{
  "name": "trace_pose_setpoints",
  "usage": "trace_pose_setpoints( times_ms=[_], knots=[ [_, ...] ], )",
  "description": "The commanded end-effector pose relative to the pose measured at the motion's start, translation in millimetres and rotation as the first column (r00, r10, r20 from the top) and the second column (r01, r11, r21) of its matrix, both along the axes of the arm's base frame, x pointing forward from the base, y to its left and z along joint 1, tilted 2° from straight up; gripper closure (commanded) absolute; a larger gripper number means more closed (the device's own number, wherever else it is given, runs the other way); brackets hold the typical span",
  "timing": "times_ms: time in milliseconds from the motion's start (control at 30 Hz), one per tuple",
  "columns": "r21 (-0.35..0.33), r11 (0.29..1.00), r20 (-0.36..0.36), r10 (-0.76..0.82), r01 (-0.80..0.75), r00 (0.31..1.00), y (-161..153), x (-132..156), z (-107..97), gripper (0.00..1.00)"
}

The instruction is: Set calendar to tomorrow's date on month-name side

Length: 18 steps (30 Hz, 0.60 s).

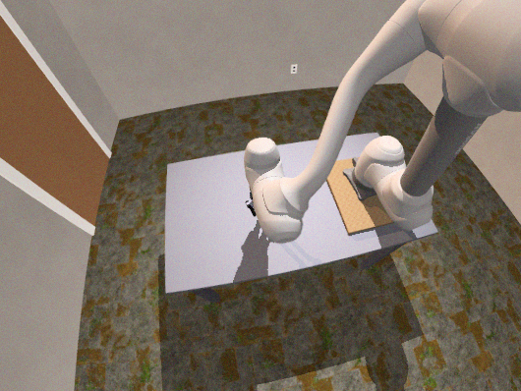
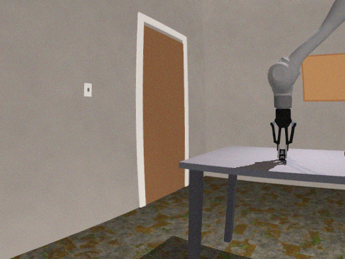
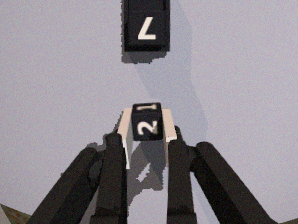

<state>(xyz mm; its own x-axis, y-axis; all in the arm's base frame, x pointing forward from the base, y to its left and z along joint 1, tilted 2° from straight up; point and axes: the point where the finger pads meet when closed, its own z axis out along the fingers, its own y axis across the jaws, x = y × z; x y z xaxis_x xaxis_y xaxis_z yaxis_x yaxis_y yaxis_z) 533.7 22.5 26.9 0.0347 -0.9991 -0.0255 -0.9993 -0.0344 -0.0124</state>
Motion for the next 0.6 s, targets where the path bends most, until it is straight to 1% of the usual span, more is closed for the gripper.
trace_pose_setpoints(
  times_ms=[0,233,300,400,567],
  knots=[
    [0.000,1.000,0.000,0.000,0.000,1.000,0,0,0,0.84],
    [0.000,1.000,0.000,0.000,0.000,1.000,0,0,3,0.84],
    [0.000,1.000,0.000,0.000,0.000,1.000,0,0,9,0.84],
    [0.000,1.000,0.000,0.000,0.000,1.000,-1,0,25,0.84],
    [0.000,1.000,0.000,0.000,0.000,1.000,-2,-1,62,0.84]
  ],
)
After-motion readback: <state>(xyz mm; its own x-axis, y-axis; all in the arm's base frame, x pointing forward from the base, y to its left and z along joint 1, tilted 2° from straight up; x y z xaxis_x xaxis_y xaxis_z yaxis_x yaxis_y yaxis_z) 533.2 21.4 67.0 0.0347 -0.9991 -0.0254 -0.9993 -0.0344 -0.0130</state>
